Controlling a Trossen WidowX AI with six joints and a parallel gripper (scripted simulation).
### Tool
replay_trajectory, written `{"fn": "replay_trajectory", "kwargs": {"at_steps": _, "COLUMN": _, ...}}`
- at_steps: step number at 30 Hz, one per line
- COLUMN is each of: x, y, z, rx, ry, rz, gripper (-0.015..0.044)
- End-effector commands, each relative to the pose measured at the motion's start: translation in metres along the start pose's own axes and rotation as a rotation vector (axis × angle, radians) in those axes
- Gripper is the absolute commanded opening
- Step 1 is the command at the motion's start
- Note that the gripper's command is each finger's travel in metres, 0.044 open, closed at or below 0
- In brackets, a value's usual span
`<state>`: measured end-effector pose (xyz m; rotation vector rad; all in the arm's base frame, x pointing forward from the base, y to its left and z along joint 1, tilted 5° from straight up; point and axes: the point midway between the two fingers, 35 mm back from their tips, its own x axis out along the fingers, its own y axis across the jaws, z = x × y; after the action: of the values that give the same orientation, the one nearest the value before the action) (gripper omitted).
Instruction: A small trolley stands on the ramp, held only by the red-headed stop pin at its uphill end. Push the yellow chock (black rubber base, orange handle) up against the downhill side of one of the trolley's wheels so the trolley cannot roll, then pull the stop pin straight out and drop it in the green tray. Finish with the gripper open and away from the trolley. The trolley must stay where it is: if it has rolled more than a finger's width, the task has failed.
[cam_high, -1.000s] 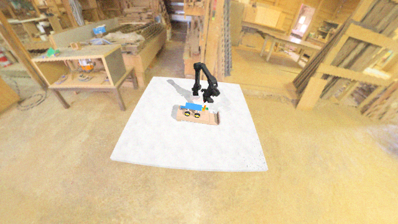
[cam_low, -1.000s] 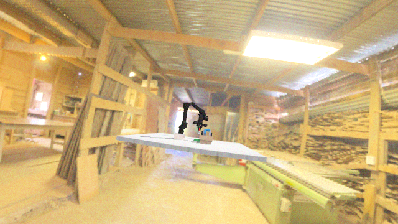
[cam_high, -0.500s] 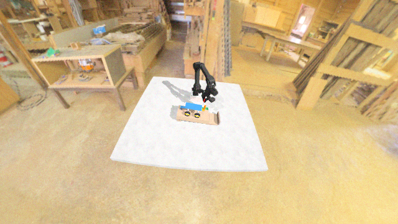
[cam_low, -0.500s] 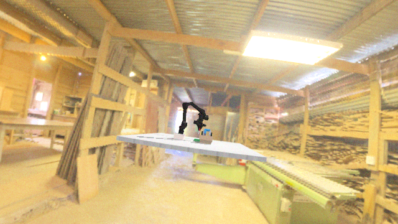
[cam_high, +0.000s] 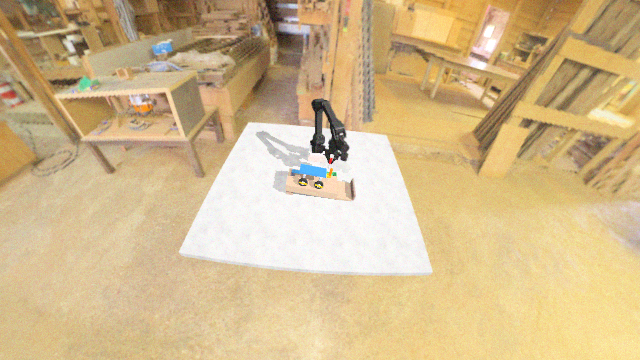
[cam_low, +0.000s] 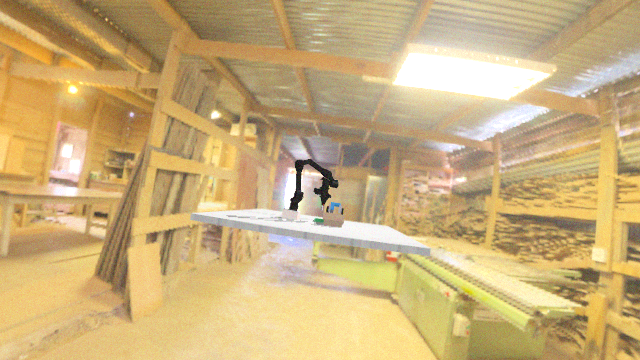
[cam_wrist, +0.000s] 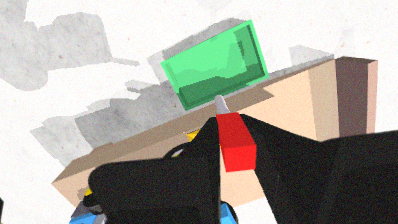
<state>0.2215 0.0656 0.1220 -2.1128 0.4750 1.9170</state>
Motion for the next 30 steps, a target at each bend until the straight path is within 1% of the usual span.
{"fn": "replay_trajectory", "kwargs": {"at_steps": 1, "x": -0.003, "y": 0.001, "z": -0.001, "rx": -0.133, "ry": 0.004, "rz": -0.036, "gripper": 0.0}}
{"fn": "replay_trajectory", "kwargs": {"at_steps": 5, "x": -0.003, "y": 0.001, "z": -0.001, "rx": -0.232, "ry": 0.003, "rz": -0.054, "gripper": 0.0}}
{"fn": "replay_trajectory", "kwargs": {"at_steps": 13, "x": -0.003, "y": 0.001, "z": -0.001, "rx": -0.238, "ry": 0.003, "rz": -0.055, "gripper": 0.0}}
{"fn": "replay_trajectory", "kwargs": {"at_steps": 20, "x": 0.015, "y": 0.004, "z": 0.011, "rx": -0.305, "ry": -0.003, "rz": -0.066, "gripper": 0.0}}
{"fn": "replay_trajectory", "kwargs": {"at_steps": 26, "x": 0.017, "y": 0.004, "z": 0.012, "rx": -0.312, "ry": -0.005, "rz": -0.071, "gripper": 0.0}}
{"fn": "replay_trajectory", "kwargs": {"at_steps": 30, "x": 0.025, "y": 0.002, "z": 0.013, "rx": -0.311, "ry": -0.017, "rz": -0.135, "gripper": 0.0}}
